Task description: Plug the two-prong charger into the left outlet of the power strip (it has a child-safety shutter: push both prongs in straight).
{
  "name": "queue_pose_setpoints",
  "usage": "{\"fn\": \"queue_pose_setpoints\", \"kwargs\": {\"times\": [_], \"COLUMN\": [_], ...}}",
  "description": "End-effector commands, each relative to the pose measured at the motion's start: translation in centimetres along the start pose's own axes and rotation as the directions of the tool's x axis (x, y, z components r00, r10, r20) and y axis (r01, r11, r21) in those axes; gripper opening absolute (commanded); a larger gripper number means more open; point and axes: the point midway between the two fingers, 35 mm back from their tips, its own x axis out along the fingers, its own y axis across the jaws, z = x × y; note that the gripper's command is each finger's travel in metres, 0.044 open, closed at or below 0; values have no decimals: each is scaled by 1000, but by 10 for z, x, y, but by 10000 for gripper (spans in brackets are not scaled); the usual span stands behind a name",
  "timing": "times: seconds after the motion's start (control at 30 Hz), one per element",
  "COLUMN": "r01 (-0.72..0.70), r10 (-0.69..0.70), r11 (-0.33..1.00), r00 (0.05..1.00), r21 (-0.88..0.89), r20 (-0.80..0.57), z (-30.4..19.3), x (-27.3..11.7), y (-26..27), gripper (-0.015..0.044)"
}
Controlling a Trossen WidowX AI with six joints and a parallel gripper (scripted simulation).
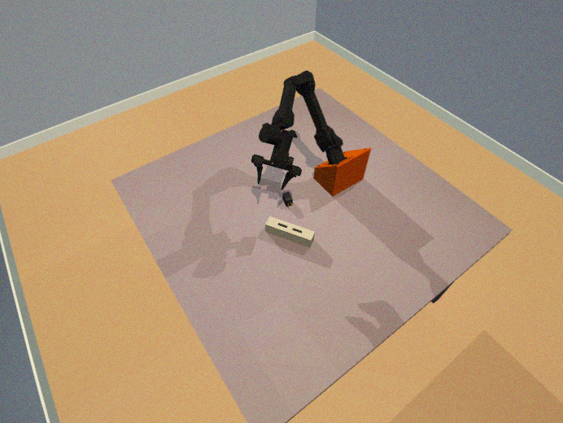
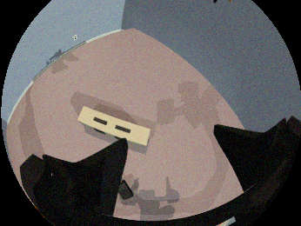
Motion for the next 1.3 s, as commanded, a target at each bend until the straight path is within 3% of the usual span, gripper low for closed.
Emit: {"fn": "queue_pose_setpoints", "kwargs": {"times": [0.0,0.3,0.63,1.27], "r01": [-75,-248,-455,-469], "r10": [69,194,293,297], "r11": [996,964,883,876], "r00": [988,899,725,711], "r21": [-40,-91,-114,-115], "r20": [-137,-392,-623,-637], "z": [-30,-90,-151,-164], "x": [18,39,41,52], "y": [20,59,98,105], "gripper": [440,440,440,440]}}
